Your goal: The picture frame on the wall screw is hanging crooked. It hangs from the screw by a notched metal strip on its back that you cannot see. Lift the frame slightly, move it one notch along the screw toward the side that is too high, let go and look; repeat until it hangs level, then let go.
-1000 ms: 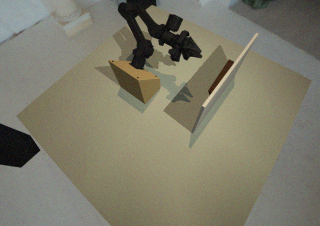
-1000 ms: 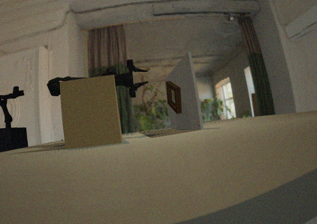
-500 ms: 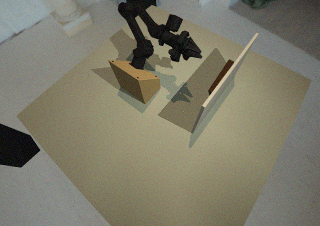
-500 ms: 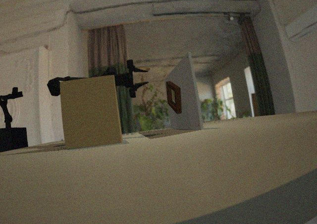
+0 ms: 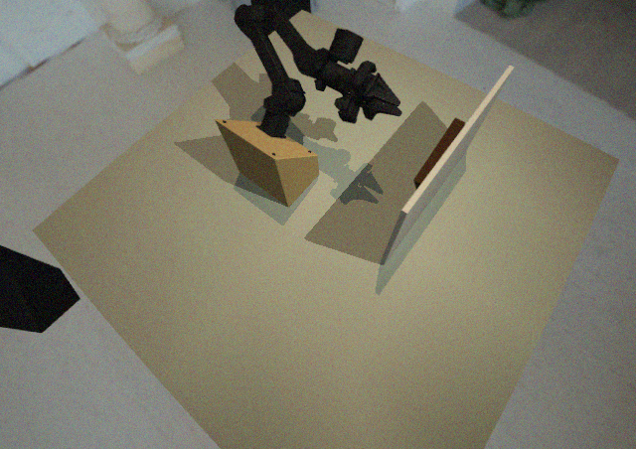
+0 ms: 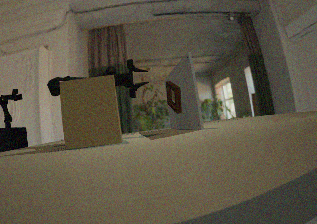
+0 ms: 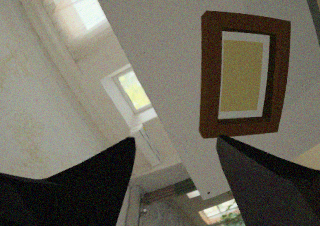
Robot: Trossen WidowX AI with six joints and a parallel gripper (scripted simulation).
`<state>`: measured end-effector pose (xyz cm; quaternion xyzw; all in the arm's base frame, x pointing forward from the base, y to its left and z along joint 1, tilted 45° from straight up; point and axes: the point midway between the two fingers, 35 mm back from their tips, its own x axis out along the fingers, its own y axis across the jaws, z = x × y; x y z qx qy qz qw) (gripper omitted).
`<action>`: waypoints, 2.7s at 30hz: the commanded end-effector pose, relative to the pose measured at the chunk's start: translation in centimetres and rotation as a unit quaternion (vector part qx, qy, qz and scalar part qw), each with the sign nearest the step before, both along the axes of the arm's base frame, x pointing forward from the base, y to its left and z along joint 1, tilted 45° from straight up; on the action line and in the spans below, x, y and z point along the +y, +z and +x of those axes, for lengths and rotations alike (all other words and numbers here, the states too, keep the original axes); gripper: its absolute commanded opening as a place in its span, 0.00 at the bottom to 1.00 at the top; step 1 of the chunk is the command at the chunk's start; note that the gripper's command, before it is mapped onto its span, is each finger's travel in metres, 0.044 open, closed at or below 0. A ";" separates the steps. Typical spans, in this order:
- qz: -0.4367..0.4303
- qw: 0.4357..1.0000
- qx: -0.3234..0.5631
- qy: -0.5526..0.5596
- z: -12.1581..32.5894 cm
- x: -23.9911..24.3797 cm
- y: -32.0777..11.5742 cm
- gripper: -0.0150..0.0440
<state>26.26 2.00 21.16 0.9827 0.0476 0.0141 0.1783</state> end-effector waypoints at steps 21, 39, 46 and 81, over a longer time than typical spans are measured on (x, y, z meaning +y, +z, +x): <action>0.003 1.000 0.003 -0.002 0.0 -0.1 -0.3 0.69; 0.003 1.000 0.003 -0.002 0.0 -0.1 -0.3 0.69; 0.003 1.000 0.003 -0.002 0.0 -0.1 -0.3 0.69; 0.005 1.000 0.003 -0.003 -0.6 4.3 -4.4 0.69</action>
